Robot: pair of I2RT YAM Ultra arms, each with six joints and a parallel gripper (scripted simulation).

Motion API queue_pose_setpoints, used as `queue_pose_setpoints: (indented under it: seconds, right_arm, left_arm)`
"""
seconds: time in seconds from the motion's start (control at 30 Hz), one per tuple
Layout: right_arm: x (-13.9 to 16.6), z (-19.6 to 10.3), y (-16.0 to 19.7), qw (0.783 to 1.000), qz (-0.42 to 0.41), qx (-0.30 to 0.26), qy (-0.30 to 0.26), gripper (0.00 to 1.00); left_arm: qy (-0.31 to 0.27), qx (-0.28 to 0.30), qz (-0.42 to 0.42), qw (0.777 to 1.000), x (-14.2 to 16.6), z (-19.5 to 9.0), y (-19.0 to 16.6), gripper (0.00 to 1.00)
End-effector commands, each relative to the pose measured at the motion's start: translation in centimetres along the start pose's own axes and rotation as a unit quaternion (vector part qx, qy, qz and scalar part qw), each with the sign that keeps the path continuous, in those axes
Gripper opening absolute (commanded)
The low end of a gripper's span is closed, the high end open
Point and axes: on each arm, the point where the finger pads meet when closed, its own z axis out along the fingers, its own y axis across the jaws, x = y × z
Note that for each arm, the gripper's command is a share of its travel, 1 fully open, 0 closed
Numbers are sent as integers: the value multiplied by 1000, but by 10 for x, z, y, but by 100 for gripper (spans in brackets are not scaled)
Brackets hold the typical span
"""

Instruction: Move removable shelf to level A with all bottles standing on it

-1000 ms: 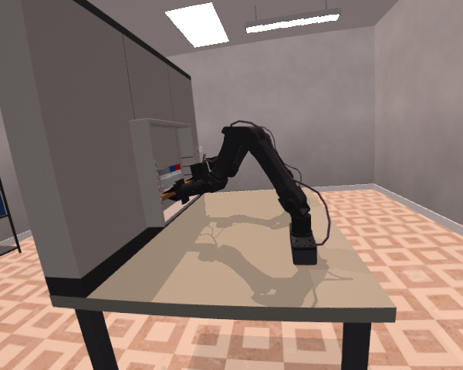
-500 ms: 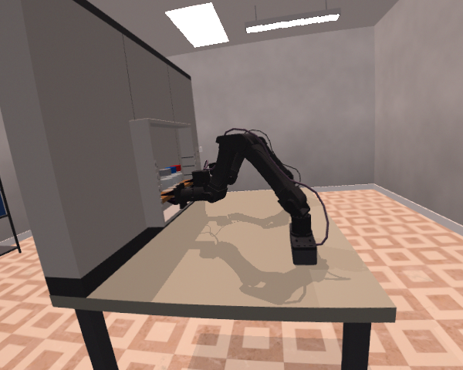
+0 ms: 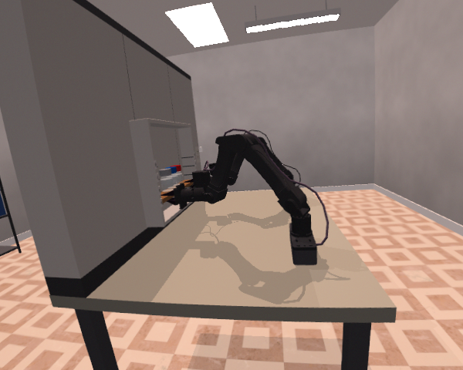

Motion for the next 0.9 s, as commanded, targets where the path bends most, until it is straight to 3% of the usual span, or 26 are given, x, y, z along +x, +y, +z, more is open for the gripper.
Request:
queue_pose_setpoints:
  seconds: [0.0, 0.47, 0.87]
  right_arm:
    - [5, 2, -4, 1000, 2, 8, 2, 0]
    - [5, 2, -2, 1000, 2, 8, 2, 0]
    - [5, 2, -2, 1000, 2, 8, 2, 27]
  left_arm:
    - [-2, -8, 0, 1000, -1, 6, 4, 0]
    - [-2, -8, 0, 1000, -1, 6, 2, 0]
    - [-2, -8, 0, 1000, -1, 6, 2, 27]
